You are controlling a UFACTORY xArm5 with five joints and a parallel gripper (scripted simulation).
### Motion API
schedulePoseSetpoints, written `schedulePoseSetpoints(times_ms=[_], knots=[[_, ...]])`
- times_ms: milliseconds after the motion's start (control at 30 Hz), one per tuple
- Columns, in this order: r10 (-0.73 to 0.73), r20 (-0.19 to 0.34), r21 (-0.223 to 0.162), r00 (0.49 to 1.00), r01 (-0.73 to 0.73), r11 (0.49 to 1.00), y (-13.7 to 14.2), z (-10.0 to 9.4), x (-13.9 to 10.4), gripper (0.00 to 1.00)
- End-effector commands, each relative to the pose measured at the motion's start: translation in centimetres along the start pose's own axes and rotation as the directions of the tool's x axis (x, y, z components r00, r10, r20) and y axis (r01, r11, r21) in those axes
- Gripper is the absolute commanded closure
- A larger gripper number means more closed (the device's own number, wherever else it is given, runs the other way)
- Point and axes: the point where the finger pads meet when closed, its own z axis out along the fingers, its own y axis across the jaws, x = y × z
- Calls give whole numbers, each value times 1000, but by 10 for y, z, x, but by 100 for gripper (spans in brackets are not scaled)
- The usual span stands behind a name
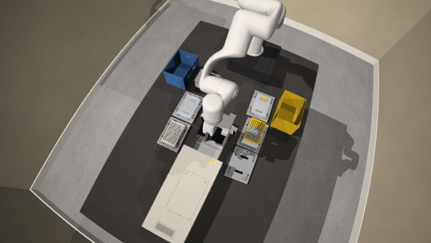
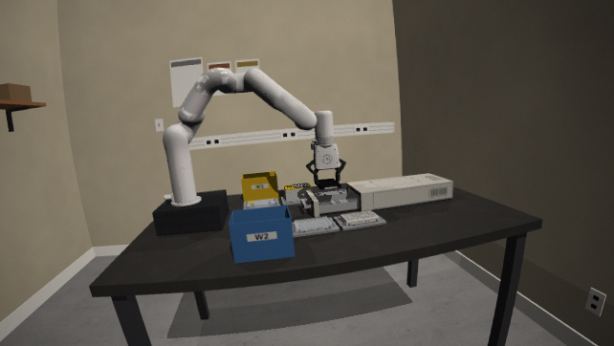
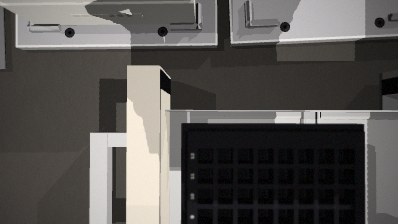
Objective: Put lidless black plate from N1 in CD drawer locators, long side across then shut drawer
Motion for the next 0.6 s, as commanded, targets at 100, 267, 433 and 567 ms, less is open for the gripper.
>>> schedulePoseSetpoints(times_ms=[100,267,433,567], knots=[[0,0,-7,1000,0,1000,2,6,0,100],[0,0,-7,1000,0,1000,2,14,0,100],[0,0,-7,1000,0,1000,3,23,0,100],[0,0,-7,1000,0,1000,3,26,0,100]])
